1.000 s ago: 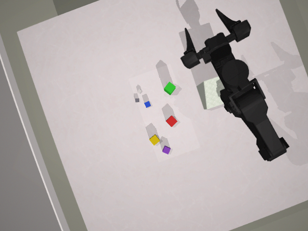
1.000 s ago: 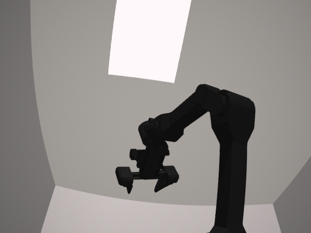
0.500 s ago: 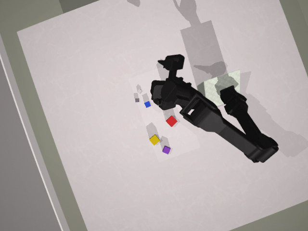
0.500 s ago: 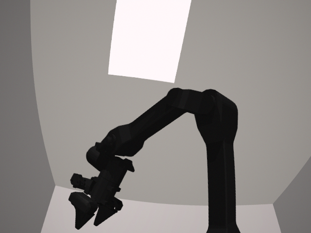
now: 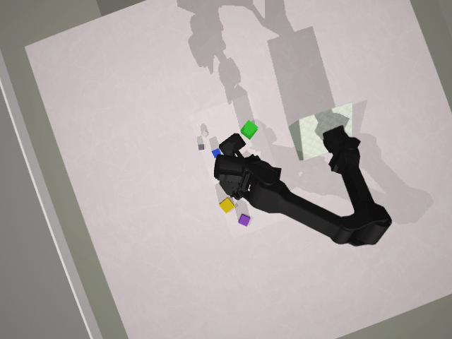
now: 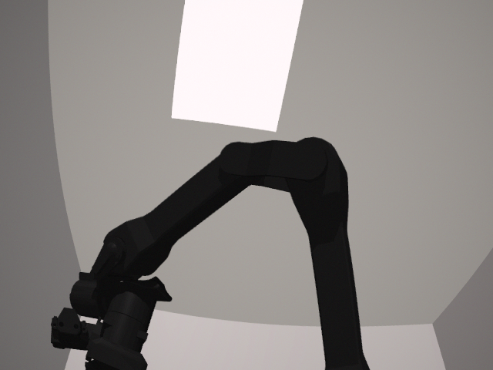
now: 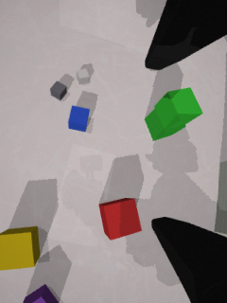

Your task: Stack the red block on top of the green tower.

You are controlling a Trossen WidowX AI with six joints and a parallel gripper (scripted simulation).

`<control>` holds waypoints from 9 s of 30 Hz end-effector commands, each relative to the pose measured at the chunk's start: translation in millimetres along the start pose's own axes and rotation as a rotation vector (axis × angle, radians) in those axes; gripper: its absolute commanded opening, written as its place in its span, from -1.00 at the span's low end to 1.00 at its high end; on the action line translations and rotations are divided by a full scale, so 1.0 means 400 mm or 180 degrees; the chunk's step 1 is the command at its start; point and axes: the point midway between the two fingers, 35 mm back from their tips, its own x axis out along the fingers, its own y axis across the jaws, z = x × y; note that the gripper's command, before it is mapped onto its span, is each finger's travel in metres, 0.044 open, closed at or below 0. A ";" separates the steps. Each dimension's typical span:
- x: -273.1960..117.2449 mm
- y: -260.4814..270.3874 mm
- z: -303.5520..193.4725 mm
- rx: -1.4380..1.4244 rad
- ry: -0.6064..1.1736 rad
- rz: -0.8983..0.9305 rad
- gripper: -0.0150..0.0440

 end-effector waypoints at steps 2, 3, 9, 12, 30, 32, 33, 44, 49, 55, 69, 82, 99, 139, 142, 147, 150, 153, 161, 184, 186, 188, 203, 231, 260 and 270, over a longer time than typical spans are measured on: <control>0.073 0.121 -0.014 -0.0350 0.0187 0.0603 1.00; 0.078 0.131 -0.015 -0.0379 0.0199 0.0649 1.00; 0.077 0.145 -0.017 -0.0388 0.0203 0.0665 1.00; 0.075 0.155 -0.018 -0.0388 0.0203 0.0666 1.00; 0.206 0.178 -0.027 -0.0389 0.0199 0.0671 1.00; 0.206 0.177 -0.027 -0.0389 0.0199 0.0671 1.00; 0.206 0.177 -0.027 -0.0389 0.0199 0.0671 1.00; 0.237 0.182 -0.028 -0.0389 0.0199 0.0669 1.00; 0.257 0.186 -0.029 -0.0389 0.0199 0.0669 1.00; 0.281 0.191 -0.031 -0.0389 0.0198 0.0671 1.00; 0.322 0.202 -0.036 -0.0388 0.0196 0.0677 1.00; 0.322 0.202 -0.036 -0.0388 0.0196 0.0677 1.00; 0.318 0.201 -0.036 -0.0388 0.0196 0.0677 -0.05; 0.033 0.132 -0.014 -0.0386 0.0205 0.0662 -0.49; 0.035 0.112 -0.022 -0.0365 0.0212 0.0640 -0.49; 0.040 0.046 -0.052 -0.0308 0.0233 0.0581 -0.49; 0.048 0.003 -0.075 -0.0313 0.0234 0.0577 -0.49; 0.057 -0.040 -0.102 -0.0330 0.0231 0.0585 -0.49; 0.074 -0.146 -0.186 -0.0371 0.0223 0.0616 -0.49; 0.151 -0.173 -0.231 -0.0390 0.0214 0.0639 -0.49; 0.171 -0.168 -0.233 -0.0390 0.0214 0.0641 -0.49; 0.177 -0.166 -0.234 -0.0390 0.0213 0.0641 -0.49; 0.177 -0.166 -0.234 -0.0390 0.0213 0.0641 -0.49; 0.182 -0.165 -0.234 -0.0390 0.0213 0.0641 -0.49; 0.177 -0.167 -0.234 -0.0402 0.0217 0.0626 1.00; 0.177 -0.167 -0.234 -0.0402 0.0217 0.0626 1.00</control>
